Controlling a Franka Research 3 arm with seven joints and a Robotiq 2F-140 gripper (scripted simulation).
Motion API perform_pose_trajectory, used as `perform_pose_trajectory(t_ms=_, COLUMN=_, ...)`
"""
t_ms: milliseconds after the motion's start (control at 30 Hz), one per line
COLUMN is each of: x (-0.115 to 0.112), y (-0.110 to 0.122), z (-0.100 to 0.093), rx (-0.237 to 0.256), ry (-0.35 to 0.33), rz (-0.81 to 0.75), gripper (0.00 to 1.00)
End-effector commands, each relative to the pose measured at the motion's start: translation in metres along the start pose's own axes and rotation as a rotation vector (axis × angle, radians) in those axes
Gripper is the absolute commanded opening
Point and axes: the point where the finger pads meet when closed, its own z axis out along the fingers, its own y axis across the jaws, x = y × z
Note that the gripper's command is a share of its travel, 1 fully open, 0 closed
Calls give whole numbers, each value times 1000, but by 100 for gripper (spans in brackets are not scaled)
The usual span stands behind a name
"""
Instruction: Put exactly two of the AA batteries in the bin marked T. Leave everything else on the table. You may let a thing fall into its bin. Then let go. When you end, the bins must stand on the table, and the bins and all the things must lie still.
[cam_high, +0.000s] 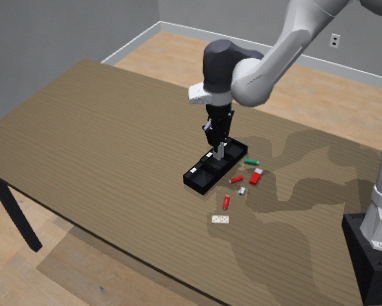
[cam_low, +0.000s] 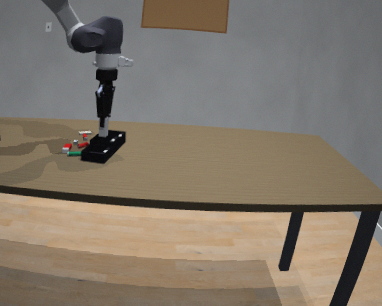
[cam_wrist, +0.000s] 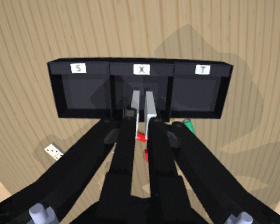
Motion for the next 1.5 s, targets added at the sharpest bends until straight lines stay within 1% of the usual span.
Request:
perform_pose_trajectory(t_ms=0, x=3, y=0, z=9, rx=4, ry=10, rz=23, gripper=5)
perform_pose_trajectory(t_ms=100, x=3, y=0, z=17, rx=4, ry=10, rz=23, gripper=5)
perform_pose_trajectory(t_ms=167, x=3, y=0, z=17, rx=4, ry=10, rz=23, gripper=5)
perform_pose_trajectory(t_ms=433, x=4, y=-1, z=37, rx=4, ry=10, rz=23, gripper=5)
perform_pose_trajectory(t_ms=1467, x=4, y=-1, z=37, rx=4, ry=10, rz=23, gripper=5)
